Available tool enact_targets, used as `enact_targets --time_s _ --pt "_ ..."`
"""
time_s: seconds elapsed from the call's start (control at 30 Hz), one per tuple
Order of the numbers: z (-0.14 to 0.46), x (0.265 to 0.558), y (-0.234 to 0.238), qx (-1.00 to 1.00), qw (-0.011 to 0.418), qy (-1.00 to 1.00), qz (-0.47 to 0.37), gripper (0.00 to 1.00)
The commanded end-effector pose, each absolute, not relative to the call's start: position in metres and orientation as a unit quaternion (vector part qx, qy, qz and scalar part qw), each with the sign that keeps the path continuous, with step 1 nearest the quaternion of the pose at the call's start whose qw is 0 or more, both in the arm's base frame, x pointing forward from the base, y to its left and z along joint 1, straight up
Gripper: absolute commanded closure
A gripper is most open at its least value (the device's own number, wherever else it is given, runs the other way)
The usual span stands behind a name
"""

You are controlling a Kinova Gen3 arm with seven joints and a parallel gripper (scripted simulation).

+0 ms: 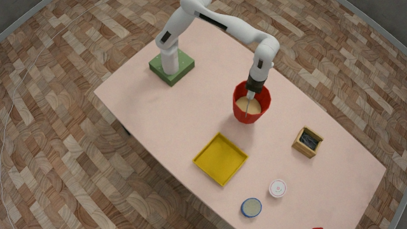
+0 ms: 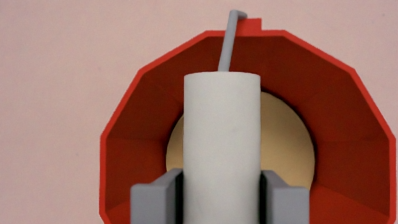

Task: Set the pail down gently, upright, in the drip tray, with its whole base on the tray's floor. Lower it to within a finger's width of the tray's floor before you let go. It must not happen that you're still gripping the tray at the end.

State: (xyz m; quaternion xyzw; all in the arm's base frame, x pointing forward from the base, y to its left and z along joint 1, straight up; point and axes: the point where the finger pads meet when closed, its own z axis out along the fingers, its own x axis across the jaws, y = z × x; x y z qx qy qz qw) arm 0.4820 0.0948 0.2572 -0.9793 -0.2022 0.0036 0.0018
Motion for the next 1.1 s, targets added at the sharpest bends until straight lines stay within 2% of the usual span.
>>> enact_targets --time_s 0.0,1.07 --pt "0.2582 0.4824 0.0949 -0.979 0.002 -0.202 0.002 1.00" --pt "0.2582 0.4837 0.0901 -0.979 0.002 -0.202 0.002 1.00"
